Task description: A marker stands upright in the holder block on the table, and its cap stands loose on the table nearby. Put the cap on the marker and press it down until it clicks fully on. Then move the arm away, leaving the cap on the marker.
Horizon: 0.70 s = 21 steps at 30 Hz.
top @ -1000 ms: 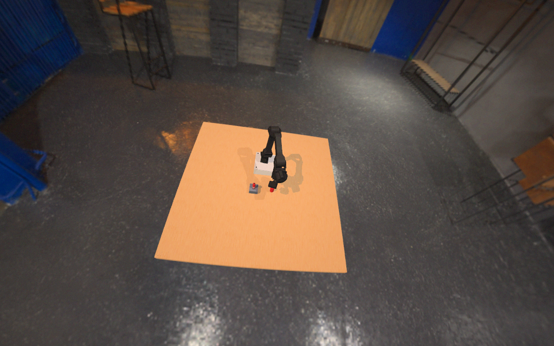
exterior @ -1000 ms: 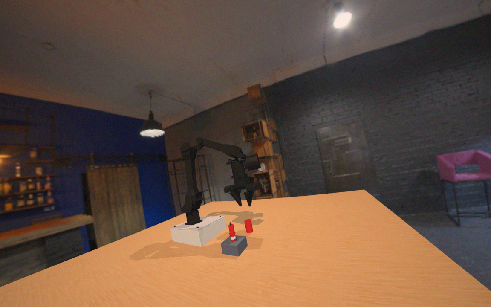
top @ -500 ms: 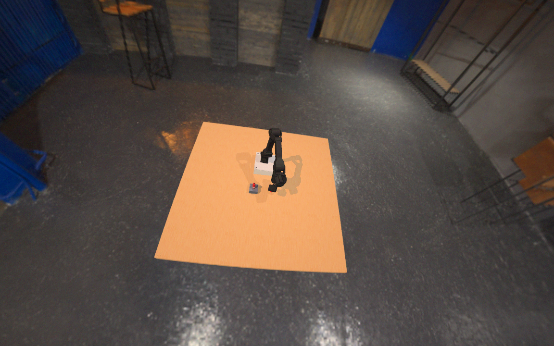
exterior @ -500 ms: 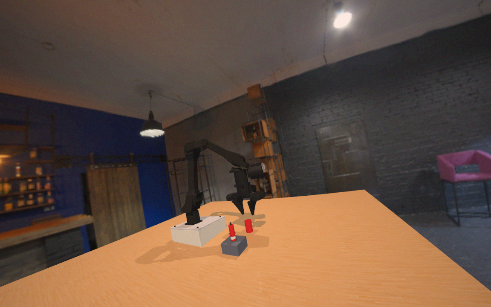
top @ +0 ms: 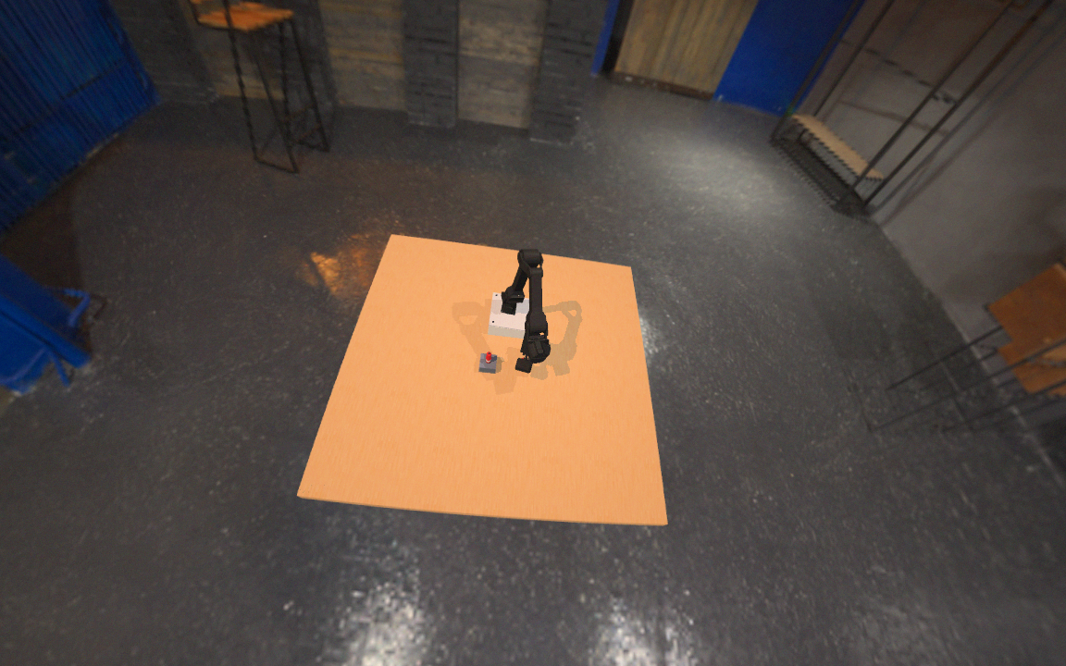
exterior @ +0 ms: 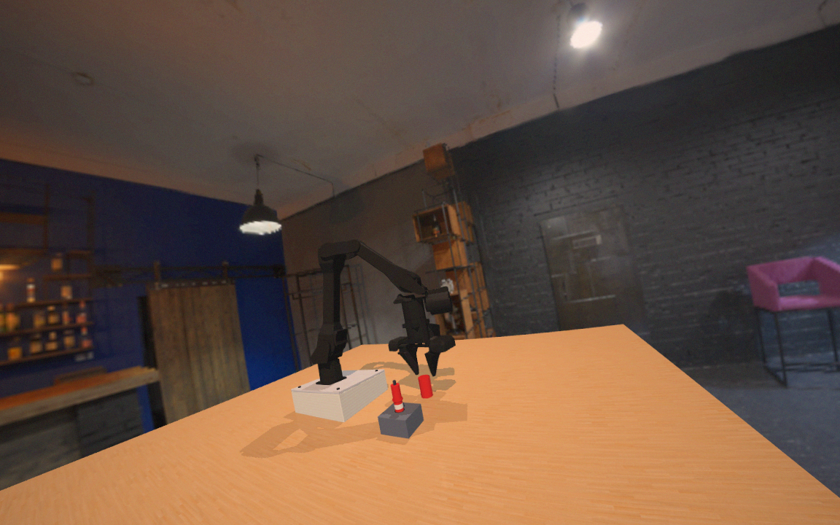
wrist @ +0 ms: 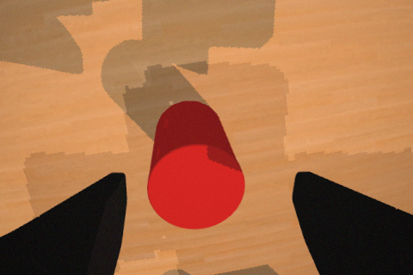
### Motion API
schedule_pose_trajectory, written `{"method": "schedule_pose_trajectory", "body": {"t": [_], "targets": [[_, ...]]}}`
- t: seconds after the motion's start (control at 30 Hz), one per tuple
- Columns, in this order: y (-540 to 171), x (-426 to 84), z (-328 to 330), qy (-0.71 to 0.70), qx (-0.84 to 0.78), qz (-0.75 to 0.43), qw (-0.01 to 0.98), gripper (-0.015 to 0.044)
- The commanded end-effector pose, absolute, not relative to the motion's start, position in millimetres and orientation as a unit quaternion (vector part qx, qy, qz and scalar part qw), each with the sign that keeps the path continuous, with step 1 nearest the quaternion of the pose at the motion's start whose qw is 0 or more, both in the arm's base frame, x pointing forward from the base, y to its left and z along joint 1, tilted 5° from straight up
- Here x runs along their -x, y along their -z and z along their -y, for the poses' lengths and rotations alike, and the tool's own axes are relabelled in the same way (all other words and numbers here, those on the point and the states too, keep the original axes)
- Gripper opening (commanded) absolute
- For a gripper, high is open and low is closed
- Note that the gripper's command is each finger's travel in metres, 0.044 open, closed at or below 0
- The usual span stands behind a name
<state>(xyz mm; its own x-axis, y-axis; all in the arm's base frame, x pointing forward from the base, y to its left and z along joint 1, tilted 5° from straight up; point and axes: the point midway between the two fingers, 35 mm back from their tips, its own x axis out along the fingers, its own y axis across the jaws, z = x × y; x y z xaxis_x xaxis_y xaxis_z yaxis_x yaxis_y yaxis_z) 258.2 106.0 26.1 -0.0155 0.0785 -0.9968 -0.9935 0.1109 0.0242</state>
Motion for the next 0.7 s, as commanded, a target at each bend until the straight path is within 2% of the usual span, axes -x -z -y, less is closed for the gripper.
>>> {"method": "schedule_pose_trajectory", "body": {"t": [0.0, 0.67], "targets": [[-17, -256, -106, -0.497, 0.443, -0.516, 0.539, 0.0259], [14, -253, -108, -0.497, 0.443, -0.516, 0.539, 0.0259]]}}
